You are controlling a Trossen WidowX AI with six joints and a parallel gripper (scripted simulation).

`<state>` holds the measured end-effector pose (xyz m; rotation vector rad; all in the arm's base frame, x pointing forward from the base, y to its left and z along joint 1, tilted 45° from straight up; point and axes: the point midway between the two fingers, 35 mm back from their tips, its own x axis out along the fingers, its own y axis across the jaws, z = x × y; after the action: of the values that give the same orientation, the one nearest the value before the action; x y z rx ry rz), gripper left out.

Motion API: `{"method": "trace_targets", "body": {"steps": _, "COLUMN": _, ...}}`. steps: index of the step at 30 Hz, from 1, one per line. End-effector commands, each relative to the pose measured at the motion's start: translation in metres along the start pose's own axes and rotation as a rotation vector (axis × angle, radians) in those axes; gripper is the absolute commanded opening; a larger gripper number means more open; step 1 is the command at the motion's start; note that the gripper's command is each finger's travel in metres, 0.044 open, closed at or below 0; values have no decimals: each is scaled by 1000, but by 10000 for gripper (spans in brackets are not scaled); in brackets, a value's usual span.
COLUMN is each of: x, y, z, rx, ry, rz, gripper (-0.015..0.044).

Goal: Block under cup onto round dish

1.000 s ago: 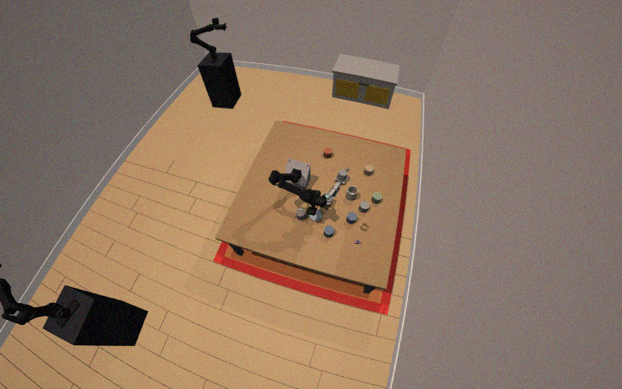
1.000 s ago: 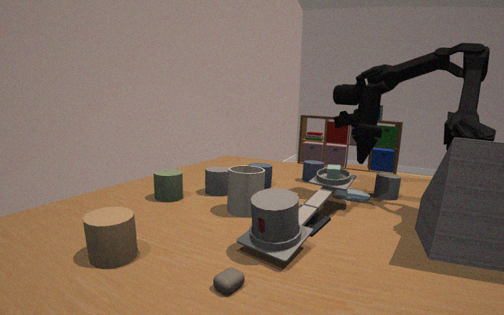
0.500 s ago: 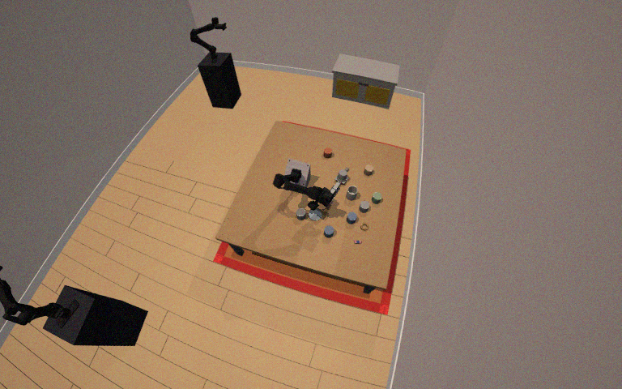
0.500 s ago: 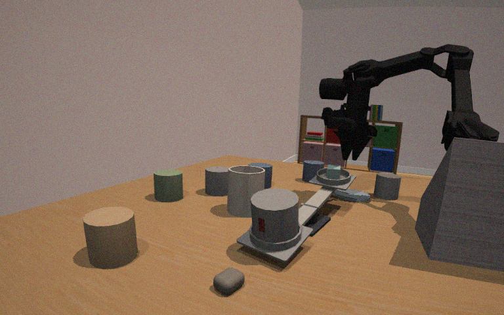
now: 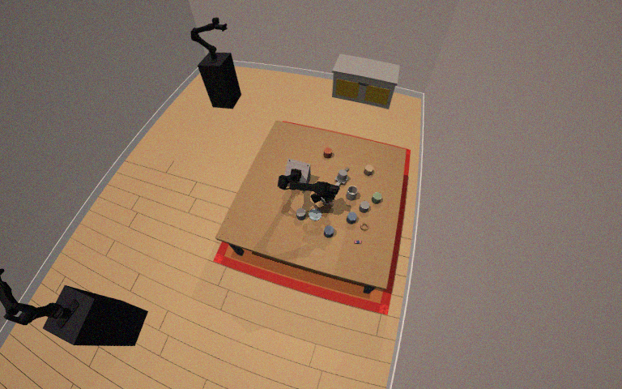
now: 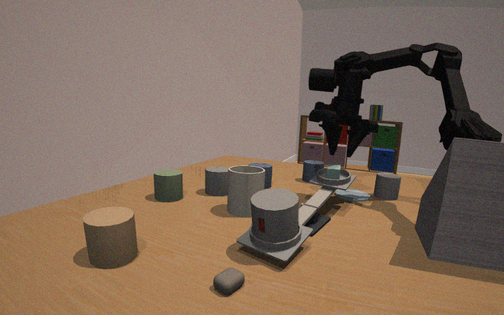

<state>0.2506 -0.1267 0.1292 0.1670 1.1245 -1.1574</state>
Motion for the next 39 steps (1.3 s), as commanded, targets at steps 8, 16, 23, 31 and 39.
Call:
{"method": "trace_targets", "body": {"steps": 8, "x": -1, "y": 18, "z": -10, "rx": 270, "ry": 1, "rz": -40, "gripper": 260}}
{"method": "trace_targets", "body": {"steps": 16, "x": -3, "y": 30, "z": -17, "rx": 541, "ry": -30, "rz": -76, "gripper": 260}}
{"method": "trace_targets", "body": {"steps": 23, "x": -5, "y": 39, "z": -22, "rx": 725, "ry": -62, "rz": -93, "gripper": 260}}
{"method": "trace_targets", "body": {"steps": 31, "x": 10, "y": 37, "z": -21, "rx": 726, "ry": -63, "rz": -93, "gripper": 260}}
{"method": "trace_targets", "body": {"steps": 39, "x": 19, "y": 37, "z": -21, "rx": 726, "ry": -62, "rz": -93, "gripper": 260}}
